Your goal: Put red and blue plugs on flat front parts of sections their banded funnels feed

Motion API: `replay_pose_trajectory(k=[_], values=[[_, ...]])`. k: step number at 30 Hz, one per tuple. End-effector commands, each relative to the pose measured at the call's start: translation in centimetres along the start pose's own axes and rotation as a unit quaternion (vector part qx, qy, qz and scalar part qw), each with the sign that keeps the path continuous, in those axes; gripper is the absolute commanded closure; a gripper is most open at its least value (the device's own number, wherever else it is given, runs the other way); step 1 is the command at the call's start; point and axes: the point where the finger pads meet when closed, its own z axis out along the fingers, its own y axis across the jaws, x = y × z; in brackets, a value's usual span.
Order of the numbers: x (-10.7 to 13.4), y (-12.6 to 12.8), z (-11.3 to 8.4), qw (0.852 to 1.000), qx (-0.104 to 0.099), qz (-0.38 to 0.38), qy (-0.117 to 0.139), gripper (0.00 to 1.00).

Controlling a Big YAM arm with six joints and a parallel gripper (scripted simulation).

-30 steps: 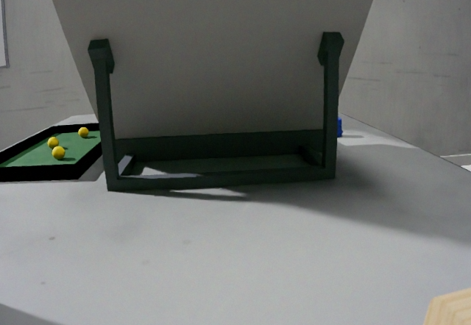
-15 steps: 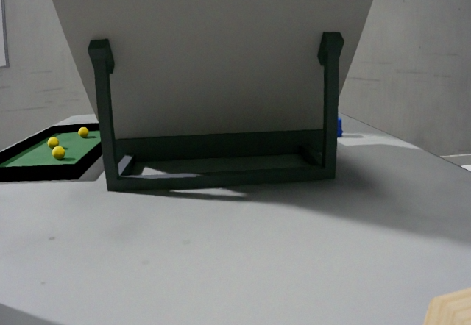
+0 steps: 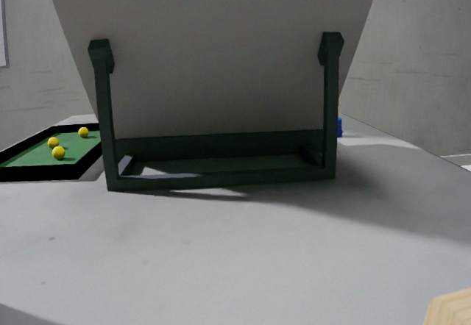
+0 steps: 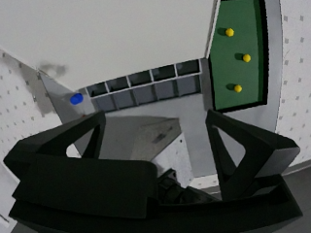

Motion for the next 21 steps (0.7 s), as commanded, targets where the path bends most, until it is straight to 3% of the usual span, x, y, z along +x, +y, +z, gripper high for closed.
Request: replay_pose_trajectory(k=[1,12,21], values=[[-1.0,0.8,-1.9,1.0,-0.011,0.009,-0.005,0.0],[2.3,4.0,-2.4,0.997,-0.005,-0.057,0.042,0.0],[3.6,5.3,-2.5,0.994,-0.003,-0.095,0.061,0.0]])
